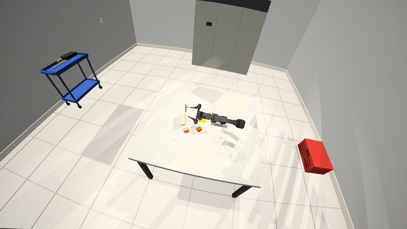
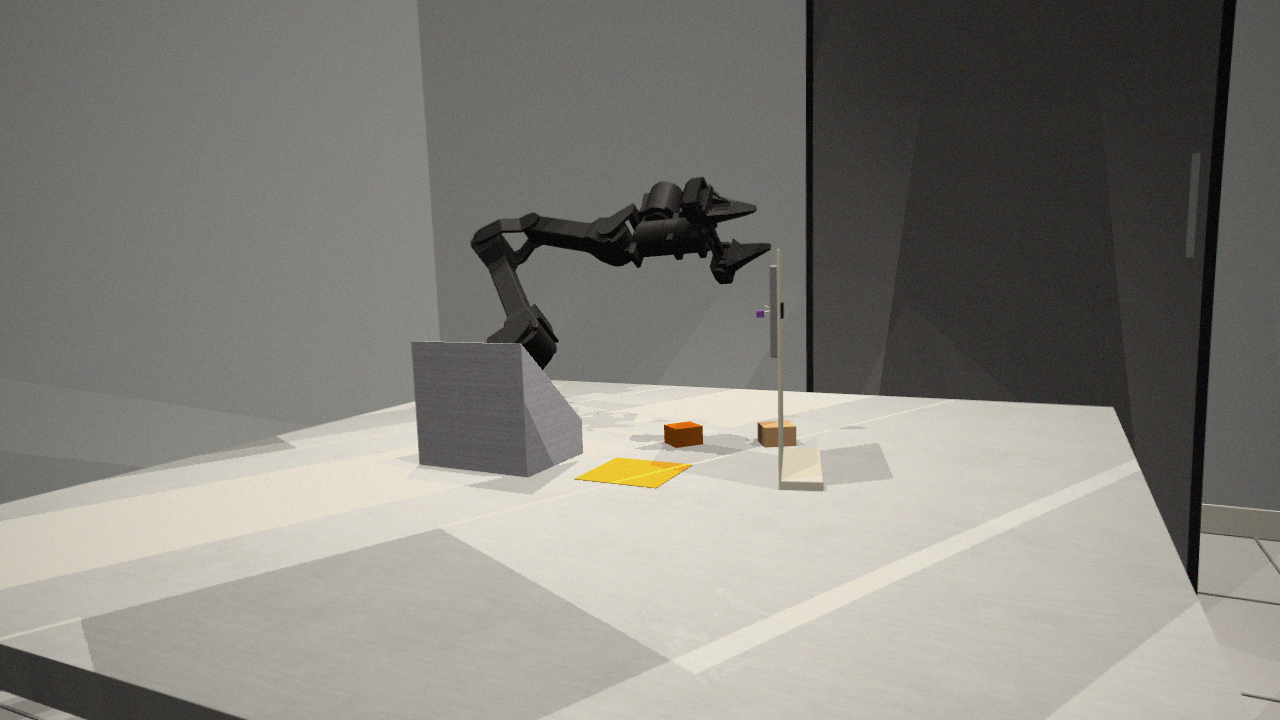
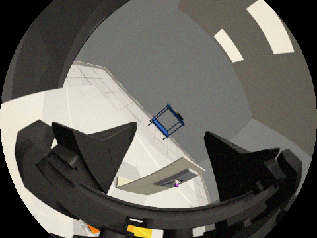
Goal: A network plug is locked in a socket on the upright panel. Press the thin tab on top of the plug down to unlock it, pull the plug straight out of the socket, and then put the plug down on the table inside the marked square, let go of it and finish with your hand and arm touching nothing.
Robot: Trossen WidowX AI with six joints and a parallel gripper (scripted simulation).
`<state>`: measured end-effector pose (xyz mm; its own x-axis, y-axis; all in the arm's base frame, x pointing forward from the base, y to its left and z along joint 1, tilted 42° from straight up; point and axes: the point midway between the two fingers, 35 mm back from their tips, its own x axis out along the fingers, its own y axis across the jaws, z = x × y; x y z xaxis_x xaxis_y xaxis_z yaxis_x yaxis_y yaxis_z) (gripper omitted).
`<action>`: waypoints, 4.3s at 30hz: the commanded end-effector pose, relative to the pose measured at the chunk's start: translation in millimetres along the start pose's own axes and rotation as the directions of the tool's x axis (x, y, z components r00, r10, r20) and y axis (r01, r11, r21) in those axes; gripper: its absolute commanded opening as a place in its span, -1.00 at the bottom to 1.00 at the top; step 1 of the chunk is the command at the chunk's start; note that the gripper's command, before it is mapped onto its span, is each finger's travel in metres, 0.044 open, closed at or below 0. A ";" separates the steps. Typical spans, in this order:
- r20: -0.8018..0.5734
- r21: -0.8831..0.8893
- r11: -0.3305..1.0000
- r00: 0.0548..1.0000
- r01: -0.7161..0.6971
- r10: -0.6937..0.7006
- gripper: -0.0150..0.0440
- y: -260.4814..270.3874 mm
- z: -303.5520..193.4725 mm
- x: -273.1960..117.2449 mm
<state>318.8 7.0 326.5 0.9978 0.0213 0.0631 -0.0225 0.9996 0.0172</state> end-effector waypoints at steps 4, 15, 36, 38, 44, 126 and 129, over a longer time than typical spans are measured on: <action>-0.004 -0.040 0.999 1.000 -0.002 0.002 0.51 -3.2 -11.0 8.1; -0.020 -0.212 0.977 1.000 -0.012 0.008 0.04 -20.5 -62.4 32.9; -0.054 -0.510 0.859 0.998 -0.045 0.020 0.04 -54.6 -157.5 30.9; -0.058 -0.536 0.843 0.998 -0.049 0.022 0.04 -57.1 -165.4 27.8; -0.067 -0.609 0.791 0.997 -0.061 0.025 0.04 -63.7 -187.1 16.2; -0.032 -0.751 0.658 0.999 -0.043 0.029 -0.49 -56.2 -204.5 52.3; -0.032 -0.751 0.658 0.999 -0.043 0.029 -0.49 -56.6 -204.8 50.6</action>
<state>384.7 -44.2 124.6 0.9983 0.0500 0.0315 -0.0105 0.6743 -0.7384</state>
